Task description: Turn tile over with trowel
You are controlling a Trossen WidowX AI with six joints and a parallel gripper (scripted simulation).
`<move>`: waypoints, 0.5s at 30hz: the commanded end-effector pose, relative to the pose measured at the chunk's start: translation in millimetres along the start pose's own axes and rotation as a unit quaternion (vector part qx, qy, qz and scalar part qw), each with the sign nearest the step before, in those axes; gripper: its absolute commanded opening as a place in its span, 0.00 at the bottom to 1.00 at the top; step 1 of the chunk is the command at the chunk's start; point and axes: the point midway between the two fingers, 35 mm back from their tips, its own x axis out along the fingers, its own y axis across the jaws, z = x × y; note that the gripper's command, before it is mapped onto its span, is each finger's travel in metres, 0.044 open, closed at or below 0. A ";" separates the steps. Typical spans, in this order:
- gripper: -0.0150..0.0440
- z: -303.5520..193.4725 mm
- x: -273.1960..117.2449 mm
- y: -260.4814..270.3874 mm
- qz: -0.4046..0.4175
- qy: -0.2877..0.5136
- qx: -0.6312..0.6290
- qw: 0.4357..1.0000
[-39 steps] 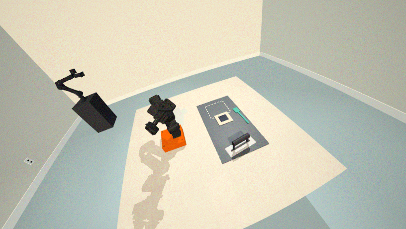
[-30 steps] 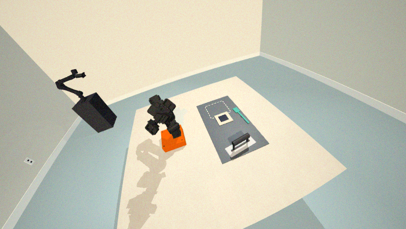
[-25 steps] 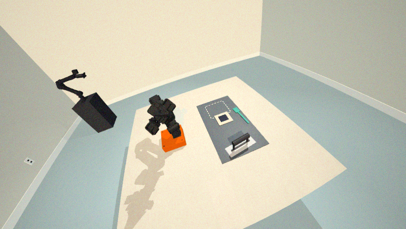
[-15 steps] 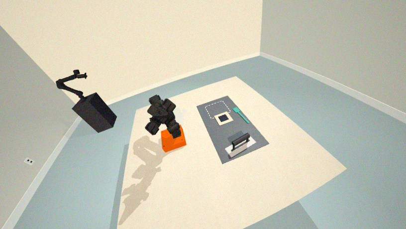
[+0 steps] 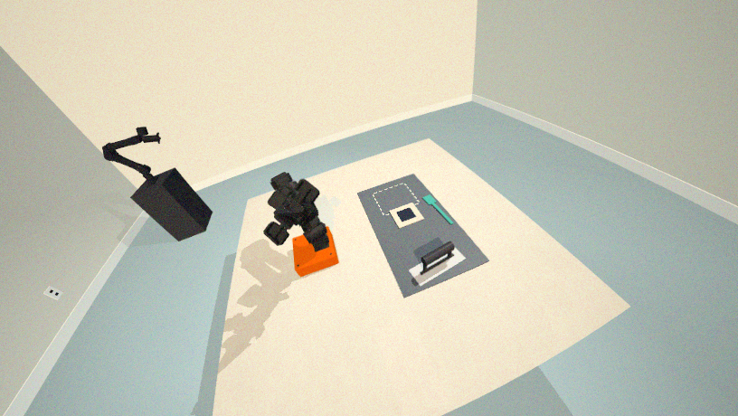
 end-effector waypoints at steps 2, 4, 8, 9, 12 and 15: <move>0.30 0.0 0.0 0.0 0.000 0.000 0.000 1.000; 0.39 0.0 0.0 0.0 0.000 0.000 0.000 1.000; 0.42 0.0 0.0 0.0 0.000 0.000 0.000 1.000; 0.42 0.0 0.0 0.0 0.000 0.000 0.000 1.000; 0.42 0.0 0.0 0.0 0.000 0.000 0.000 1.000; 0.42 0.0 0.0 0.0 0.000 0.000 0.000 1.000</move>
